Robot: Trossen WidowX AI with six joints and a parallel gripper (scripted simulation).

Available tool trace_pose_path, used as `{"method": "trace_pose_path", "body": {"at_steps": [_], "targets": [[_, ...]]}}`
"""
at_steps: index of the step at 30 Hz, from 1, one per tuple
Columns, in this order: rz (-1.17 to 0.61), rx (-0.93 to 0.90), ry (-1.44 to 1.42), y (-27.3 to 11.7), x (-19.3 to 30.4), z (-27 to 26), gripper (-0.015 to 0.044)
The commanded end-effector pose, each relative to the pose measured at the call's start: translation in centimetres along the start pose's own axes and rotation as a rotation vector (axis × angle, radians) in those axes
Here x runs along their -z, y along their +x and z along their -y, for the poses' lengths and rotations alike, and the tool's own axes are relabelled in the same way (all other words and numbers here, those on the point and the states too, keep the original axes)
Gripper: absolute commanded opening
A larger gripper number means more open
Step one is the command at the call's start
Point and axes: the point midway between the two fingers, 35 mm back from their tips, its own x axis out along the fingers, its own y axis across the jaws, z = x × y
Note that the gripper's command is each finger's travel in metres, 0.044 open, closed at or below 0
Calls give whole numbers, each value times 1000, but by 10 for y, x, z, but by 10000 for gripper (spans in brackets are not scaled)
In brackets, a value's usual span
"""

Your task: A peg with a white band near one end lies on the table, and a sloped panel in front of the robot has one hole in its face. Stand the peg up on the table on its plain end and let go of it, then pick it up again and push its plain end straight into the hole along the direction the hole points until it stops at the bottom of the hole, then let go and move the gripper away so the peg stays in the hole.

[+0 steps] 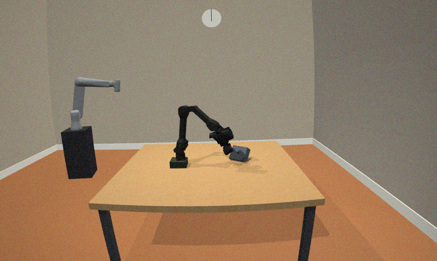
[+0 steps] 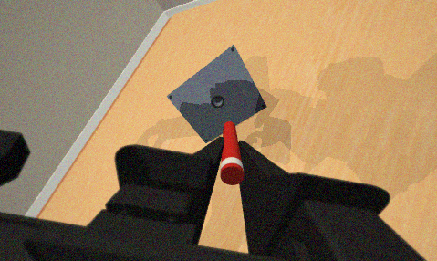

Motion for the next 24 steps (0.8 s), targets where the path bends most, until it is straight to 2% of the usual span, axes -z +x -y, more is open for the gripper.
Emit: {"method": "trace_pose_path", "body": {"at_steps": [1,24], "targets": [[6,-13,8,7,-1,-2,0],[36,-64,22,45,-7,-12,0]]}}
